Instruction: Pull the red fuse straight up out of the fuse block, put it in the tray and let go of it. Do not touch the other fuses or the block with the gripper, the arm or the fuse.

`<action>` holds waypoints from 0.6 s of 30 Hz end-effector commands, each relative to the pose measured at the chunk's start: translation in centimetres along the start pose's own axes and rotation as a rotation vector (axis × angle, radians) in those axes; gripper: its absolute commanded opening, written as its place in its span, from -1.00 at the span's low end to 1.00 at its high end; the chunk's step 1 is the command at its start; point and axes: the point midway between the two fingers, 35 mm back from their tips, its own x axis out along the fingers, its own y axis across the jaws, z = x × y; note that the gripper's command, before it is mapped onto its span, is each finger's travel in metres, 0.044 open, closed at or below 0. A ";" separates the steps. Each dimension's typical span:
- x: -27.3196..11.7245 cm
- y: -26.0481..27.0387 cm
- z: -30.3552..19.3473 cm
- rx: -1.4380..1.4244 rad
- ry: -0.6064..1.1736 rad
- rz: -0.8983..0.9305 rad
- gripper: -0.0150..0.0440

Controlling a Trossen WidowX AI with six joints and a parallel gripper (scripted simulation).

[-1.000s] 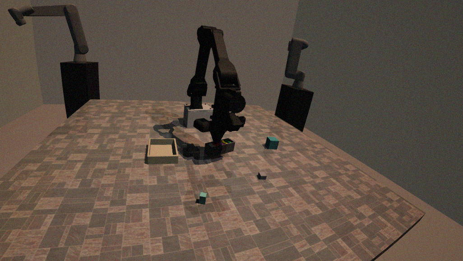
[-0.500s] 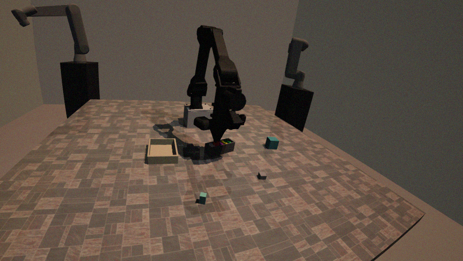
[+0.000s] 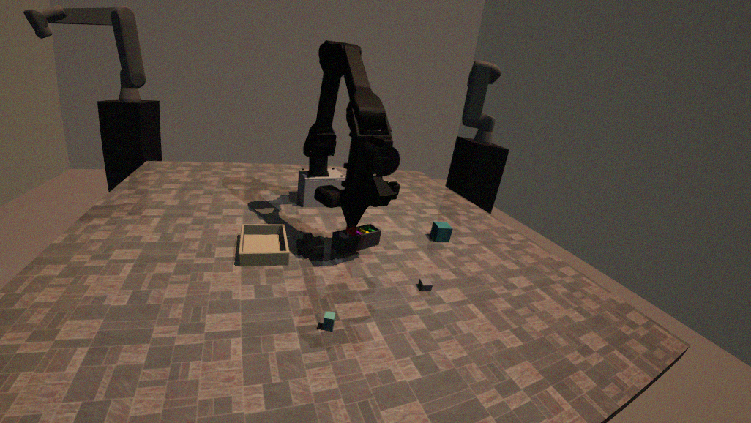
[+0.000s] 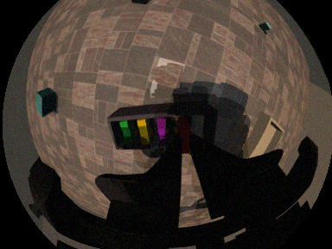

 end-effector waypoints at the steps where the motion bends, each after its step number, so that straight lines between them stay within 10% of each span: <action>1: -0.3 0.0 0.1 0.002 -0.004 0.001 -0.49; 18: -1.2 0.0 0.1 0.001 -0.004 0.002 -0.49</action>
